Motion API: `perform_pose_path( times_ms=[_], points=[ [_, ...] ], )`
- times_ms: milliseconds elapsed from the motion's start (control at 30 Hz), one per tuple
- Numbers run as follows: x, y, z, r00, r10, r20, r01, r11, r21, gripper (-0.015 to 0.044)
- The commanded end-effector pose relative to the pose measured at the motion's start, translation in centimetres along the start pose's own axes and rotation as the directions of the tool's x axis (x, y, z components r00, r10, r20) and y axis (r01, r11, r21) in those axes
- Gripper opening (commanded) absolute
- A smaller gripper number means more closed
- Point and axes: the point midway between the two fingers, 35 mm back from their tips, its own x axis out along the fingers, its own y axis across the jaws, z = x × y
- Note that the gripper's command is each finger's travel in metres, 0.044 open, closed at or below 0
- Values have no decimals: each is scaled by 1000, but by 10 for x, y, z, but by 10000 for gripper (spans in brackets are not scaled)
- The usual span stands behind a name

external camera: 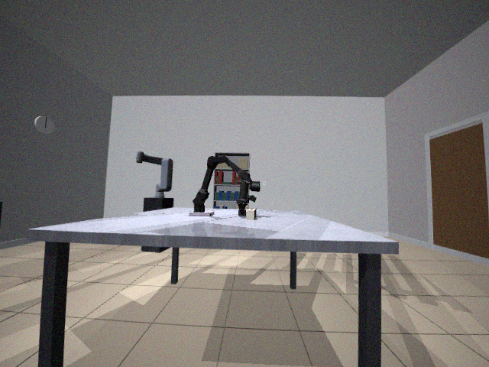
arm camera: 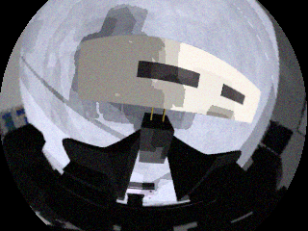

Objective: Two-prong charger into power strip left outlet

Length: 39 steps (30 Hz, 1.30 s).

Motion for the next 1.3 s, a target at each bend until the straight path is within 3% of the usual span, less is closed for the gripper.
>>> perform_pose_path(
  times_ms=[0,1267],
  points=[
    [0,1,2,1000,5,-1,-5,1000,6,0],
    [-1,1,10,1000,5,0,-5,1000,6,0]
  ],
)
